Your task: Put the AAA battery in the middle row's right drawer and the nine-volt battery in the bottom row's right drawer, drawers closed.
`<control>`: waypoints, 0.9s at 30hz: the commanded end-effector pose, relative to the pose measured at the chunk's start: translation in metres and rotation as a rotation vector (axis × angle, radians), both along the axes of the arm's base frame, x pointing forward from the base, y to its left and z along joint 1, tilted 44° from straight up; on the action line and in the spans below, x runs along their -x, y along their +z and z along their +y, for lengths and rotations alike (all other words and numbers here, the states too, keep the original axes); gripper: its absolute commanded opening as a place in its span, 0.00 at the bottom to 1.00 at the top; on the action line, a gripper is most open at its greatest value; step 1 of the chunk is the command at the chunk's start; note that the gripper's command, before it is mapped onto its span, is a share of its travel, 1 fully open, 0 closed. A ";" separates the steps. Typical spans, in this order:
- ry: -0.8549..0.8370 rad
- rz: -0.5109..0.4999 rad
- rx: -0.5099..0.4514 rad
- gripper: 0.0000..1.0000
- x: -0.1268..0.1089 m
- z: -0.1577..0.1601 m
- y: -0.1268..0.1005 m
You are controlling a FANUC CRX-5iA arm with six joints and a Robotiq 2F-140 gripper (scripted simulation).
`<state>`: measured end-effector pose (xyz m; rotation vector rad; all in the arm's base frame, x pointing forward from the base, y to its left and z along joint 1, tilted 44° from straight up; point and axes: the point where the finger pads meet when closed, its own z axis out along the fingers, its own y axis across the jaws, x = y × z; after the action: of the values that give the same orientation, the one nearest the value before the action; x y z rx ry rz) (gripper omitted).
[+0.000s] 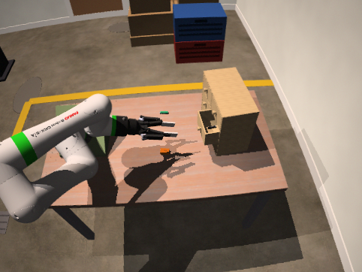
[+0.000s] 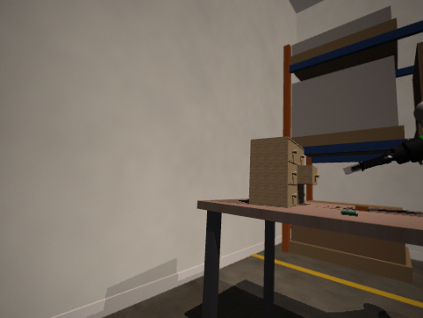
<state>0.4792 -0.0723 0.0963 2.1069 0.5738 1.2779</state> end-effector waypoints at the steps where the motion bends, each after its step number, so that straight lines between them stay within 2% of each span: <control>1: 0.000 -0.001 0.000 0.00 0.000 0.000 0.000; 18: 0.000 -0.001 0.000 0.00 -0.004 -0.001 -0.001; 27: 0.000 -0.001 0.000 0.00 -0.026 -0.006 -0.009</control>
<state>0.4934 -0.0758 0.0913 2.1086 0.5745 1.2757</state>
